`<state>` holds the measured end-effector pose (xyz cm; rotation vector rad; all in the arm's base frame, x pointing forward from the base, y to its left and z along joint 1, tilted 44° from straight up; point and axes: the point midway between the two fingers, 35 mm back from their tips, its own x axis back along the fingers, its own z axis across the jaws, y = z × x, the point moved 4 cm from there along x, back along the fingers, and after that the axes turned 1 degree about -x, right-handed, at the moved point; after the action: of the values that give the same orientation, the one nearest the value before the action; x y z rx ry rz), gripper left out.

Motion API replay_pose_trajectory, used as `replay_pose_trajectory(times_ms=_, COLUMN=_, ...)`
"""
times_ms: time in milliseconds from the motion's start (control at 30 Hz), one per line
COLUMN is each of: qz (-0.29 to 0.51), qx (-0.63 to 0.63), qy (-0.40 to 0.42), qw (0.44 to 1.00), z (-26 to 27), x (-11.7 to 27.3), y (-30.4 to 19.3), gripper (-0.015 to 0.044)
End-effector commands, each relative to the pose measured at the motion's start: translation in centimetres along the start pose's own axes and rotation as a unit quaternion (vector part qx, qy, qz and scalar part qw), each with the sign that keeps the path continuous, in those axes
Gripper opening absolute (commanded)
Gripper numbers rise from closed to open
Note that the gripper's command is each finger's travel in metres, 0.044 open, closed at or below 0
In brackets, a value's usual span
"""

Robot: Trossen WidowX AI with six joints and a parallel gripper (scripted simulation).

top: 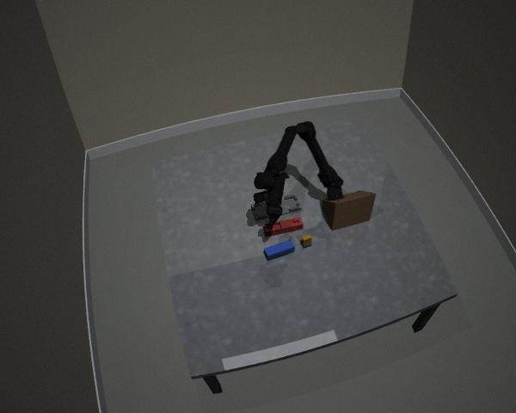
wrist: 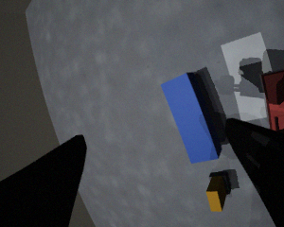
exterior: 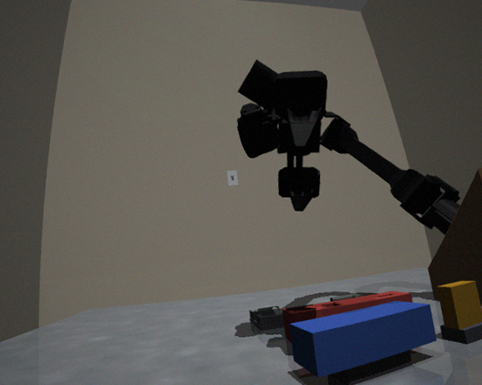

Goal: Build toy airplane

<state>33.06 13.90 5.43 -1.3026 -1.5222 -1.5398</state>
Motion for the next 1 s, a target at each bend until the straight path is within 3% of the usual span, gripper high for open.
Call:
replay_pose_trajectory(times_ms=0, qz=0.048, qx=0.035, qy=-0.115, qw=0.992, z=-3.6, x=-0.7, y=-2.1, gripper=0.044)
replay_pose_trajectory(times_ms=200, qz=0.117, qx=0.118, qy=-0.28, qw=0.945, z=-8.8, x=0.1, y=-4.5, gripper=0.044)
replay_pose_trajectory(times_ms=400, qz=0.119, qx=0.121, qy=-0.285, qw=0.943, z=-8.9, x=0.1, y=-4.5, gripper=0.044)
replay_pose_trajectory(times_ms=567, qz=0.118, qx=0.121, qy=-0.286, qw=0.943, z=-11.8, x=-4.0, y=-5.2, gripper=0.044)
replay_pose_trajectory(times_ms=967, qz=0.118, qx=0.121, qy=-0.286, qw=0.943, z=-13.0, x=-5.6, y=-5.6, gripper=0.044)
